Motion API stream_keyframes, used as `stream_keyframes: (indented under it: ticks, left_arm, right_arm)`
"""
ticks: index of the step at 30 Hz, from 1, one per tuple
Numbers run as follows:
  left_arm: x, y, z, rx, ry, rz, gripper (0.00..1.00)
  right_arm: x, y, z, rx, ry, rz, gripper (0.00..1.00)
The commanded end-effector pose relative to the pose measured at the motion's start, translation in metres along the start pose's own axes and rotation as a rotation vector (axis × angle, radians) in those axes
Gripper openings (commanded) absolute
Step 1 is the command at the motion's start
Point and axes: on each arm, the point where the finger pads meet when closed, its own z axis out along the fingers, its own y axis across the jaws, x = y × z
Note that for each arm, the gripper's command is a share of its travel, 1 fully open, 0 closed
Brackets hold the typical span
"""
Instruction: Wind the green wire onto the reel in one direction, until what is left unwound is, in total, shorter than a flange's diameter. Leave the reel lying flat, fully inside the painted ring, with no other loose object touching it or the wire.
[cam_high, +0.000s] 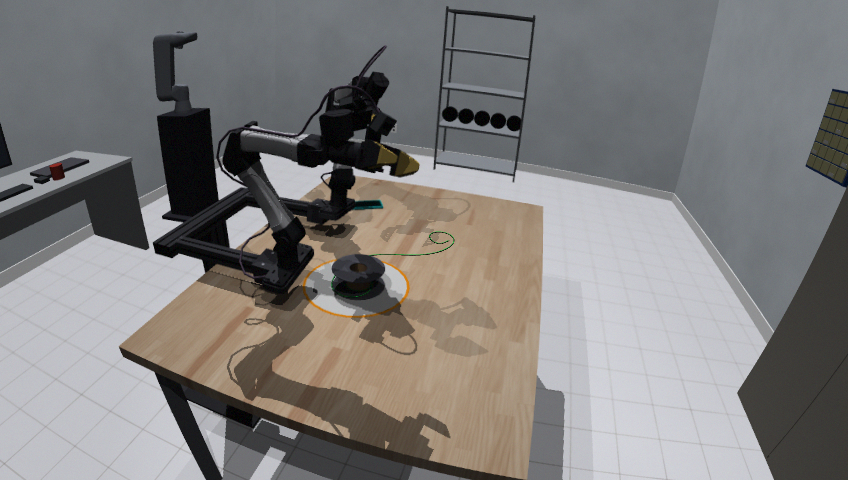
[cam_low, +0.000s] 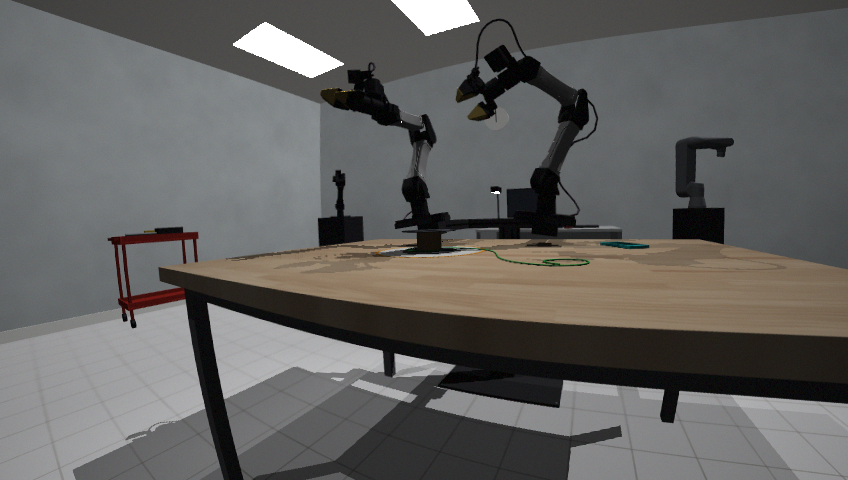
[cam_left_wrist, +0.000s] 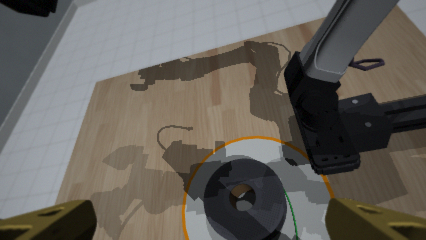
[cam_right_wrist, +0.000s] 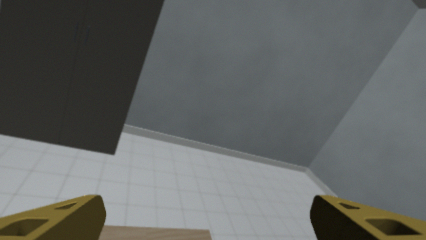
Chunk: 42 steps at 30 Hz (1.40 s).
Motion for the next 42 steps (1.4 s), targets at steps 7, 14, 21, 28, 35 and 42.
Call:
stream_keyframes:
  ticks: [7, 14, 21, 28, 35, 42]
  left_arm:
    - [-0.037, 0.029, -0.057, -0.2, -0.043, -0.131, 1.0]
    - [-0.06, 0.041, -0.102, -0.33, -0.109, -0.23, 1.0]
    - [-0.074, 0.046, -0.136, -0.414, -0.167, -0.301, 1.0]
    - [-0.089, 0.048, -0.18, -0.516, -0.255, -0.395, 1.0]
    - [-0.097, 0.047, -0.209, -0.573, -0.318, -0.454, 1.0]
    - [-0.104, 0.043, -0.241, -0.633, -0.395, -0.52, 1.0]
  right_arm:
    - [-0.052, -0.023, -0.014, -0.082, 0.021, 0.129, 1.0]
    - [-0.089, -0.045, -0.038, -0.122, 0.028, 0.22, 1.0]
    - [-0.111, -0.059, -0.06, -0.149, 0.035, 0.283, 1.0]
    - [-0.133, -0.076, -0.094, -0.183, 0.046, 0.363, 1.0]
    - [-0.144, -0.085, -0.118, -0.204, 0.054, 0.413, 1.0]
    - [-0.153, -0.093, -0.146, -0.227, 0.065, 0.468, 1.0]
